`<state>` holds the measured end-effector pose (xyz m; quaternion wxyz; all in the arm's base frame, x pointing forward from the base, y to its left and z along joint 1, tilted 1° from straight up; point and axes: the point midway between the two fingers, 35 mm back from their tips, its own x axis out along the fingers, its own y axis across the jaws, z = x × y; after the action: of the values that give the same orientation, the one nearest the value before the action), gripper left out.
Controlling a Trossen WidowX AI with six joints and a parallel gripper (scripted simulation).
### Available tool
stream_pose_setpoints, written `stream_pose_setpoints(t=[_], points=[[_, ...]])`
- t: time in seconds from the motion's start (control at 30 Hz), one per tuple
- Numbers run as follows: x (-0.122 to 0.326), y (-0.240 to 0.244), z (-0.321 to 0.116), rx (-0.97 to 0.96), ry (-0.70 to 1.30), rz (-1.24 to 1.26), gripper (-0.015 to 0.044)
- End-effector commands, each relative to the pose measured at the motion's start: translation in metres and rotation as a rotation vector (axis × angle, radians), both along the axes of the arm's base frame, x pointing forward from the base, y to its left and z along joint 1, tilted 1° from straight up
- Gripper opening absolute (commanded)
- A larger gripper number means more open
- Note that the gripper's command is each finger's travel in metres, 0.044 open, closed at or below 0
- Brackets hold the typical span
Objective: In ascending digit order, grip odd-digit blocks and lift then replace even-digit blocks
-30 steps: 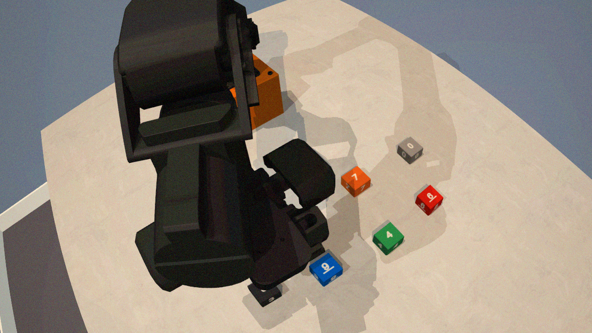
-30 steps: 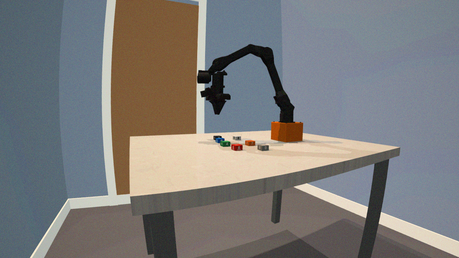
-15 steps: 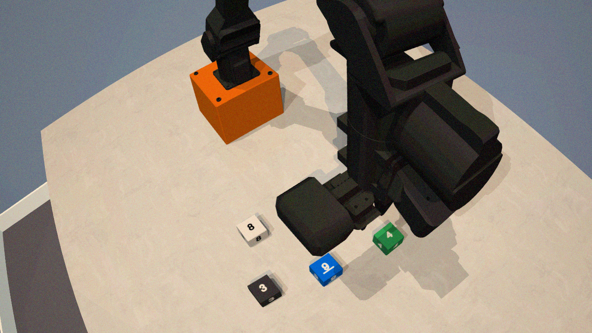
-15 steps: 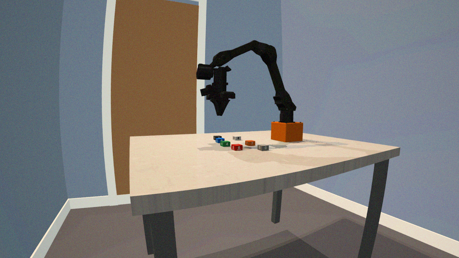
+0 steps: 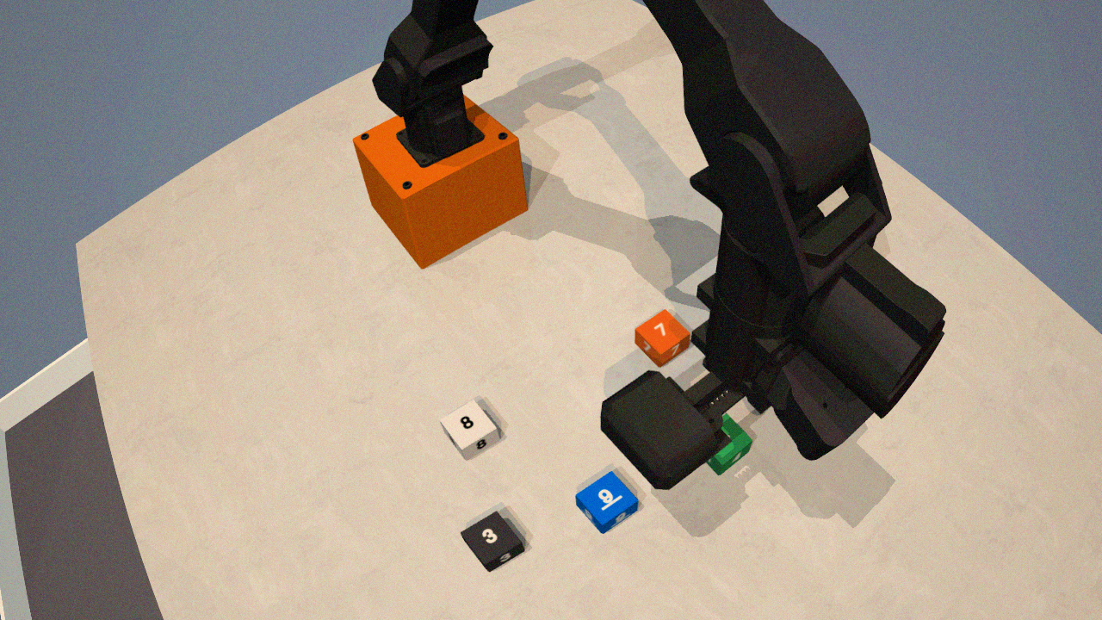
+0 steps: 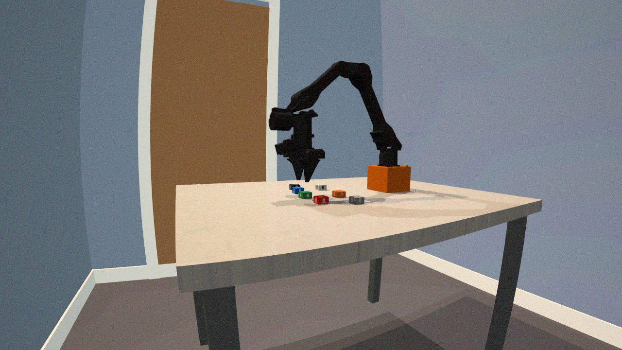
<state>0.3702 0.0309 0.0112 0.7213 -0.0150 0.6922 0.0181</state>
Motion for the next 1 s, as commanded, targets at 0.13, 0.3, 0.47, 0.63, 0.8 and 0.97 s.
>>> stream_pose_setpoints(t=[0.13,0.3,0.47,0.63,0.8,0.97], points=[[0.0,0.0,-0.01,-0.003,-0.005,-0.005,0.04],[0.0,0.0,-0.016,-0.003,-0.005,-0.005,0.04],[0.001,0.0,-0.024,-0.003,-0.005,-0.005,0.04],[0.001,0.0,-0.032,-0.003,-0.005,-0.005,0.04],[0.001,0.0,-0.04,-0.003,-0.005,-0.005,0.04],[0.001,0.0,-0.046,-0.003,-0.005,-0.005,0.04]])
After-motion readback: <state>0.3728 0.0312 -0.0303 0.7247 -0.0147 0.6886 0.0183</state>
